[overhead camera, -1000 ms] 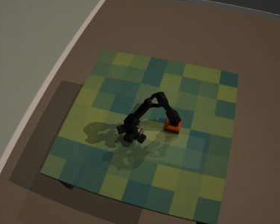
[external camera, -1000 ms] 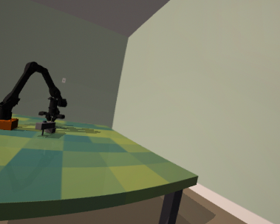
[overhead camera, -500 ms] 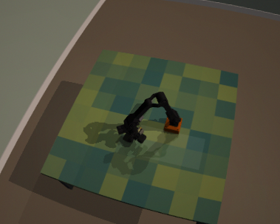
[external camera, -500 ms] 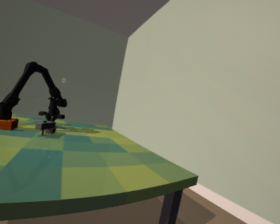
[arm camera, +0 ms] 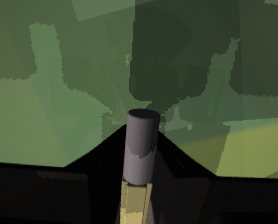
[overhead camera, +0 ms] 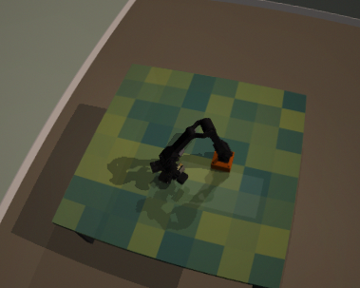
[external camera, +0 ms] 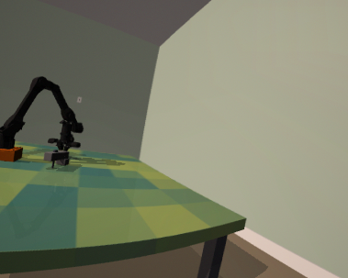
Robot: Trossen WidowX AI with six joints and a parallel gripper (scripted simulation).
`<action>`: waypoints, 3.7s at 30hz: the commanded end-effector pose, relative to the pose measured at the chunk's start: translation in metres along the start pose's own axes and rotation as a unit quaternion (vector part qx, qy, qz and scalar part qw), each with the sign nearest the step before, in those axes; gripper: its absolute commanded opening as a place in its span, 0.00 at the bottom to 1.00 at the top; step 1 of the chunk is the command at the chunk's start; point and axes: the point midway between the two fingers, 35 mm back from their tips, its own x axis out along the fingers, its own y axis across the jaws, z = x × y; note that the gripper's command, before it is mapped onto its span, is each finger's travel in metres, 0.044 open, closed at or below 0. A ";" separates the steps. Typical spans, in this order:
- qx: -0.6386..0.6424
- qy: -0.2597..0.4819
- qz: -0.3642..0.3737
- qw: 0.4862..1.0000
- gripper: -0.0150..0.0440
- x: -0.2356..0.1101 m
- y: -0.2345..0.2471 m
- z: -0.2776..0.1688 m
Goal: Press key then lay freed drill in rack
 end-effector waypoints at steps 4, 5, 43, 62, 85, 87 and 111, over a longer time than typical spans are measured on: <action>0.003 0.010 0.002 1.000 0.25 0.004 0.001 -0.007; 0.003 0.010 0.002 1.000 0.25 0.004 0.001 -0.007; 0.003 0.010 0.002 1.000 0.25 0.004 0.001 -0.007; 0.003 0.010 0.002 1.000 0.25 0.004 0.000 -0.008; 0.003 0.010 0.002 1.000 0.25 0.004 0.000 -0.008; 0.003 0.010 0.002 1.000 0.25 0.004 0.000 -0.008; 0.001 0.001 0.001 1.000 1.00 -0.002 0.000 0.000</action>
